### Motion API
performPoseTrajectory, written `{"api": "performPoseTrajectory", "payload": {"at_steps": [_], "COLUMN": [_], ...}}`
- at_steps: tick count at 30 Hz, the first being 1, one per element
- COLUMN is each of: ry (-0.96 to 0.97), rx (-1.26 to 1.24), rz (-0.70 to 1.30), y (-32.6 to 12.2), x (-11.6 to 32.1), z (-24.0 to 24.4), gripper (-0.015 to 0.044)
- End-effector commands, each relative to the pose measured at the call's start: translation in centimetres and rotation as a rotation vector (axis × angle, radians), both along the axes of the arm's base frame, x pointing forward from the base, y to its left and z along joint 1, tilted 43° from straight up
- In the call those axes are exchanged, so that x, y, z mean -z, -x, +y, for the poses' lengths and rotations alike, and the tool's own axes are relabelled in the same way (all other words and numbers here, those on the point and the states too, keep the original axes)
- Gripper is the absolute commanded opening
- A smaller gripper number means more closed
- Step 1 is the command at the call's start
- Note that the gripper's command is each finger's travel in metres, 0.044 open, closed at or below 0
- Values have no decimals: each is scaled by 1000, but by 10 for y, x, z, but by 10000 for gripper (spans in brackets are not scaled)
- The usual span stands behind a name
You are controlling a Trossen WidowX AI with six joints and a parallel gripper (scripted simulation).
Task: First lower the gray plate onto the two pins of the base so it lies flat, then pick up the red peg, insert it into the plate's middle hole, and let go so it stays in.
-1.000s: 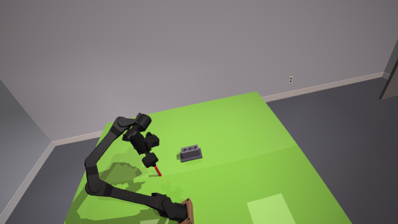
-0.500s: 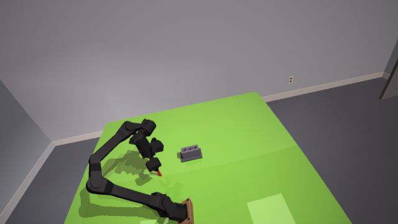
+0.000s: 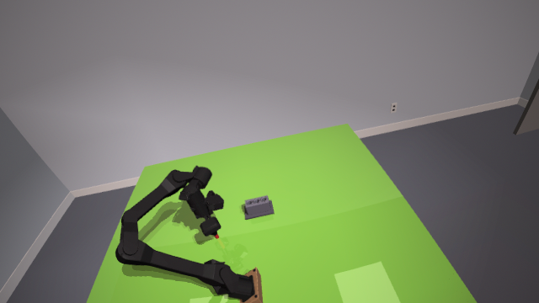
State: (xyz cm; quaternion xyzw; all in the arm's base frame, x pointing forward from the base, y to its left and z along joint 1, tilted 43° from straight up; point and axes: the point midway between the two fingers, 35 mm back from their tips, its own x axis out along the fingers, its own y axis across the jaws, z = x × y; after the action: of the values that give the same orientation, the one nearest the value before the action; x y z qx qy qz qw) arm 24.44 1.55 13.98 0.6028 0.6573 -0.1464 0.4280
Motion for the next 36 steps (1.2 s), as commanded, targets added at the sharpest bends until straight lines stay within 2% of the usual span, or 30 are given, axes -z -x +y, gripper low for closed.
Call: {"api": "performPoseTrajectory", "payload": {"at_steps": [1,17,32,36], "ry": [-5,-8,-8,-8], "rx": [1,1,1,1], "rz": [5,5,5,5], "y": [0,0,0,0], "x": [5,21,21,21], "z": [5,22,22,22], "gripper": [440,440,46,20]}}
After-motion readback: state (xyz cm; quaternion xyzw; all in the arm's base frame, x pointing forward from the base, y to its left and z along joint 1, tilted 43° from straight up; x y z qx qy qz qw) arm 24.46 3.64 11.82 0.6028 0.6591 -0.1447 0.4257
